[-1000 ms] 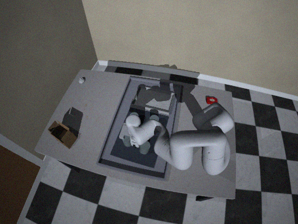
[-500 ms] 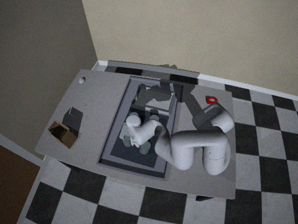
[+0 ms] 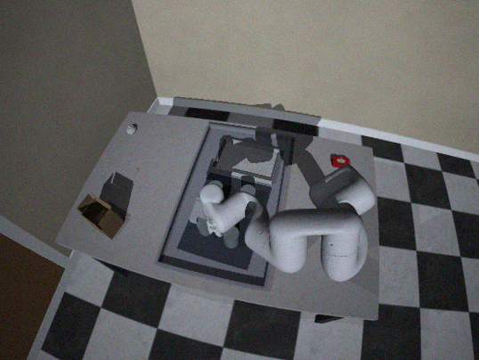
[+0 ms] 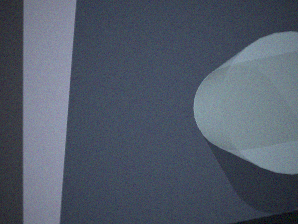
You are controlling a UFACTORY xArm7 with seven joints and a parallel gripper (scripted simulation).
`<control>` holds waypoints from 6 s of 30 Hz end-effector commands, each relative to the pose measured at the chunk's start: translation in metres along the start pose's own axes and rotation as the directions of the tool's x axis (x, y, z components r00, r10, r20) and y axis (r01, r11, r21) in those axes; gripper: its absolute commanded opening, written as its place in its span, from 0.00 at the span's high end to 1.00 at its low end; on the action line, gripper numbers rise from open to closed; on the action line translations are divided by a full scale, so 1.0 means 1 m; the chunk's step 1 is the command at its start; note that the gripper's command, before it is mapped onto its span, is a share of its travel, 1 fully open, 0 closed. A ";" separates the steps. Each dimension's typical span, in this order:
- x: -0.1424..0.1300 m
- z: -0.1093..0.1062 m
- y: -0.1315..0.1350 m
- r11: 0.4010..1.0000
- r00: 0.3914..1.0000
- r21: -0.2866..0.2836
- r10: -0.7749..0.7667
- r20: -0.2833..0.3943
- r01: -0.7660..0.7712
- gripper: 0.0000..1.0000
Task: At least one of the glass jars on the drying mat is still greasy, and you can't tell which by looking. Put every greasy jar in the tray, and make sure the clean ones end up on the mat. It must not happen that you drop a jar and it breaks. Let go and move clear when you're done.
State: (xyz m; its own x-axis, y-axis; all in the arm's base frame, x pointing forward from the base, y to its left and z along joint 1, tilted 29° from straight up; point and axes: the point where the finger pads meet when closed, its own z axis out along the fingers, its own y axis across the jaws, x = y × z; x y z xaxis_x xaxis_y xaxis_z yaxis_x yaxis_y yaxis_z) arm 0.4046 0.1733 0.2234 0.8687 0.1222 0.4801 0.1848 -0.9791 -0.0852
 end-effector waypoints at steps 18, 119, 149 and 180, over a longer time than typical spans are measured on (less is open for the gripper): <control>0.014 0.003 0.000 1.000 1.000 0.001 0.000 -0.003 0.000 1.00; -0.054 -0.073 0.159 1.000 1.000 0.001 0.000 -0.003 0.000 0.00; -0.073 -0.018 0.204 1.000 1.000 0.001 0.000 -0.003 0.000 0.00; -0.073 0.032 0.204 1.000 1.000 0.001 0.000 -0.003 0.000 0.00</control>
State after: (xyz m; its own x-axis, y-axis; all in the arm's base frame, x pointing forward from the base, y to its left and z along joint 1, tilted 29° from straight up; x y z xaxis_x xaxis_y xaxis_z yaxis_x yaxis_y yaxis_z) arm 0.3892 -0.0302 0.1485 0.8686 0.1223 0.4802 0.1860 -0.9787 -0.0870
